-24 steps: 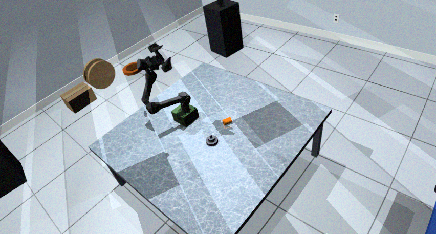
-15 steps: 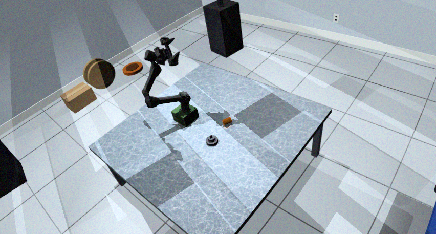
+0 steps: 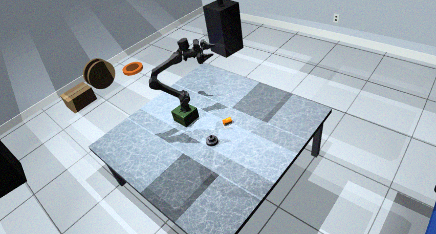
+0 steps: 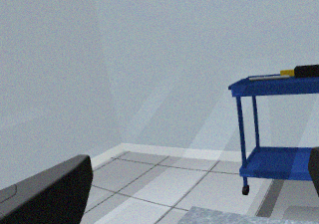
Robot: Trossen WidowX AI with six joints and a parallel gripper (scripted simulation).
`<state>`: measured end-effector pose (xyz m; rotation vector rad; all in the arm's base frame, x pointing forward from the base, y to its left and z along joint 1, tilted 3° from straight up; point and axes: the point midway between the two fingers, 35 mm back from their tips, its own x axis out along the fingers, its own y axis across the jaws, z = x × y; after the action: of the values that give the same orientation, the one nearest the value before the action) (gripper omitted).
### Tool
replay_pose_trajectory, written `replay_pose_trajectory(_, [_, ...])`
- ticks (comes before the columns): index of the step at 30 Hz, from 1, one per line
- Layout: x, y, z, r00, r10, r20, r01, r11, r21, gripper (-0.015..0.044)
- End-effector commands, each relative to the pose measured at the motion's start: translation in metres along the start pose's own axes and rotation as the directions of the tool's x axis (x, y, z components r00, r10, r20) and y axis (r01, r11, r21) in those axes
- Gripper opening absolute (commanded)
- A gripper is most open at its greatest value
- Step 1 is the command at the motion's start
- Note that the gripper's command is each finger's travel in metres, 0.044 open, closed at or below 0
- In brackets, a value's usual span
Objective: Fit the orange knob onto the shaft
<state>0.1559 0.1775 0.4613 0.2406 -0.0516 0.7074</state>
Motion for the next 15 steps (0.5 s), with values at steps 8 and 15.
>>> replay_pose_trajectory(8, [0.090, -0.036, -0.159, 0.834, -0.162, -0.528, -0.087, 0.905, -0.415, 0.0440])
replay_pose_trajectory(15, [0.100, -0.088, -0.259, 0.571, -0.235, -0.787, -0.267, 0.853, -0.448, 0.0440])
